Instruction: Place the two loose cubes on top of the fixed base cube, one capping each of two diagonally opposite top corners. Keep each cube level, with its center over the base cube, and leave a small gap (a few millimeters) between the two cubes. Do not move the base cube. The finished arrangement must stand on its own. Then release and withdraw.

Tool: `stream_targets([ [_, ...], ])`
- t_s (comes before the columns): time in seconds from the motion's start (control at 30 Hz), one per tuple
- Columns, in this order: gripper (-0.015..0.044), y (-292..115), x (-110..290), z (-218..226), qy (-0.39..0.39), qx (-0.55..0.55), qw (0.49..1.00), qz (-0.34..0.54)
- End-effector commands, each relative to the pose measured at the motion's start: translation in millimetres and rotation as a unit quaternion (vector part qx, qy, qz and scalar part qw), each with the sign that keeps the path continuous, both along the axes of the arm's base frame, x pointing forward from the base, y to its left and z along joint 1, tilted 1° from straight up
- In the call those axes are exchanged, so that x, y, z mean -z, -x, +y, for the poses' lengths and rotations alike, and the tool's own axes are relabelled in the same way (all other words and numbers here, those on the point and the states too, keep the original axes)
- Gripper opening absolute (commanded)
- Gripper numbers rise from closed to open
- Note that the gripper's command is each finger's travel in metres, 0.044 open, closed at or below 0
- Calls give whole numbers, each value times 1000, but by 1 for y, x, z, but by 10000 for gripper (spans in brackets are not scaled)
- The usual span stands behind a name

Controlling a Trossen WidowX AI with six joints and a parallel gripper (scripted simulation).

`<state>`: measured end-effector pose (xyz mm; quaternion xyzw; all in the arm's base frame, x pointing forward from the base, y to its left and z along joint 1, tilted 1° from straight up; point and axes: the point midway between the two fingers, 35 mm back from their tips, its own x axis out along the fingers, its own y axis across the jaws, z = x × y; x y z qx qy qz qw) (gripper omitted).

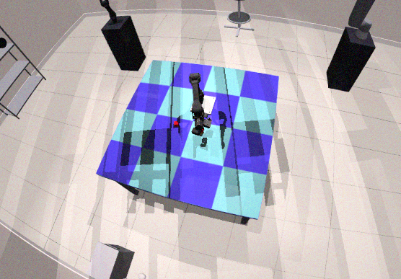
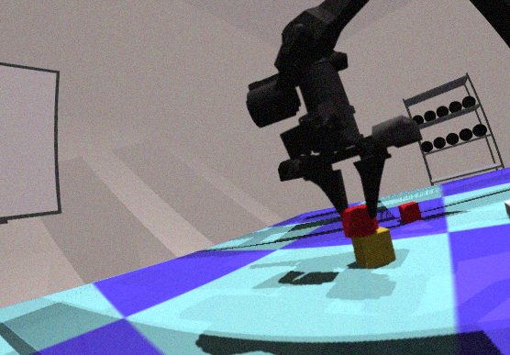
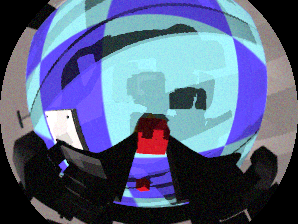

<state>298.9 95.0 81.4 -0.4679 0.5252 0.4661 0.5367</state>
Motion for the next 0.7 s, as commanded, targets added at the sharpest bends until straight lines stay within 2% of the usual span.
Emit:
stream_targets([
  [0.0,105,1,1,1,-2,2,1000,2],
  [0.33,105,1,1,1,-2,2,1000,2],
  [0.47,205,1,1,1,-2,2,1000,2],
  [0.67,205,1,-1,0,-2,2,1000,2],
])
